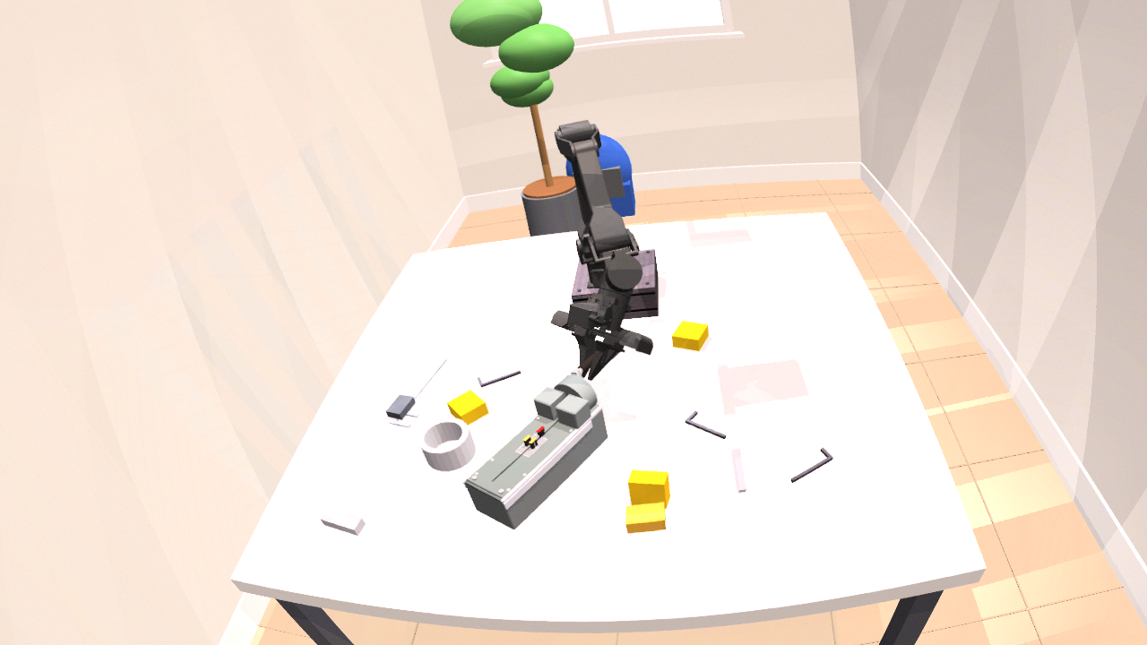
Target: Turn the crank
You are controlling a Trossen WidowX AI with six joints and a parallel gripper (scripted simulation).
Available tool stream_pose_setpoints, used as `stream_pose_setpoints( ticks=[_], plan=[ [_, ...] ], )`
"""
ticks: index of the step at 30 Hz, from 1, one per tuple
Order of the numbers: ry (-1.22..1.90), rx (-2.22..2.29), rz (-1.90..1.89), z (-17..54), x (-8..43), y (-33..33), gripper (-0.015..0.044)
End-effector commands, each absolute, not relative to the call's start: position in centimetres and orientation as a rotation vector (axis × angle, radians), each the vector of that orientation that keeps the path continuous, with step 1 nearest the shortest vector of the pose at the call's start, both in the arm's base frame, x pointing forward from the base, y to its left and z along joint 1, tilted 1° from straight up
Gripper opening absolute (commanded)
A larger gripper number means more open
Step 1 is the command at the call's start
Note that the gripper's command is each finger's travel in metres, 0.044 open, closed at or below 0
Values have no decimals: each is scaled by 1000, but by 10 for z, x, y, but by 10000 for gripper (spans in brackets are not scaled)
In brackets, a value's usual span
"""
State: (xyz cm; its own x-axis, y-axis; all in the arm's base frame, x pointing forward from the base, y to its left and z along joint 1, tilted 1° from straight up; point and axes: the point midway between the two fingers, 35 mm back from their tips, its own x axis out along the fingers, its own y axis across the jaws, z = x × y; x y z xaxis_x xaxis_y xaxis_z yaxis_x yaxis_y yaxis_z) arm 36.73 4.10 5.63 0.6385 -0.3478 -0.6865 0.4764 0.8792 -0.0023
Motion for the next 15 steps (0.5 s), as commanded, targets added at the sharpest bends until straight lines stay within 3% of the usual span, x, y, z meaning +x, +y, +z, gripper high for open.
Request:
stream_pose_setpoints(
  ticks=[1,15],
  plan=[
    [734,197,-449,59,371,49,0],
    [734,197,-449,59,372,50,0]
  ],
)
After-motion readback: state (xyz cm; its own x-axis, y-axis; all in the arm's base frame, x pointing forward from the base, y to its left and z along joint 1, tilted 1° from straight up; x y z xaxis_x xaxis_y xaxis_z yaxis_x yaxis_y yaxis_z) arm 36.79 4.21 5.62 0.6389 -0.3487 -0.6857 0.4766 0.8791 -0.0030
